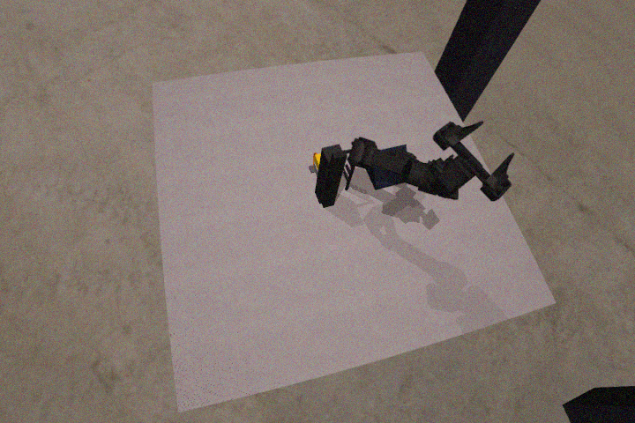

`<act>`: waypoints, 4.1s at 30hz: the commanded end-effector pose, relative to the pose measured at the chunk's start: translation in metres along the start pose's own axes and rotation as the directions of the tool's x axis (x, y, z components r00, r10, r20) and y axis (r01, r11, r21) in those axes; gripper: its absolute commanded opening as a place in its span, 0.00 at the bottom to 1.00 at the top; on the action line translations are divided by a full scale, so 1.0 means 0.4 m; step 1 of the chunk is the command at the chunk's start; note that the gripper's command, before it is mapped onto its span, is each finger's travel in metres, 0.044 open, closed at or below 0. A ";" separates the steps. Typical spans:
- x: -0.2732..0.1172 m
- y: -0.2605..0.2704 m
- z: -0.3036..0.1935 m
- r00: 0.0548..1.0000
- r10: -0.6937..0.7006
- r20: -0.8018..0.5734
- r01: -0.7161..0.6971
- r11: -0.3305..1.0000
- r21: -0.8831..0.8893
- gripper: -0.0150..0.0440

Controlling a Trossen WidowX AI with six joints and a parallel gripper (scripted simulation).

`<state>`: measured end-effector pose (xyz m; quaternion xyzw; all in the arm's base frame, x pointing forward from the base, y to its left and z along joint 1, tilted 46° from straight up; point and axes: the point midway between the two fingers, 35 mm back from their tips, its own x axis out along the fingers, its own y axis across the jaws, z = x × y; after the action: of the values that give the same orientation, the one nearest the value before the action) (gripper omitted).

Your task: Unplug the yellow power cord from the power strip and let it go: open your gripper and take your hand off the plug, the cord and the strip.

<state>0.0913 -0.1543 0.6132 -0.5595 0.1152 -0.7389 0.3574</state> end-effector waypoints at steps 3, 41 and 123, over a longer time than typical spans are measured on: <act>0.005 -0.027 -0.011 1.000 -0.022 -0.001 0.022 1.000 0.012 0.80; -0.664 -0.821 -0.123 -0.008 -1.000 0.000 0.735 -0.006 -0.678 0.53; -1.265 0.976 -0.103 -0.991 -0.104 -0.087 -0.119 0.356 0.927 0.53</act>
<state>0.2698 -0.1149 -0.0040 0.6425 0.6616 -0.2558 0.2899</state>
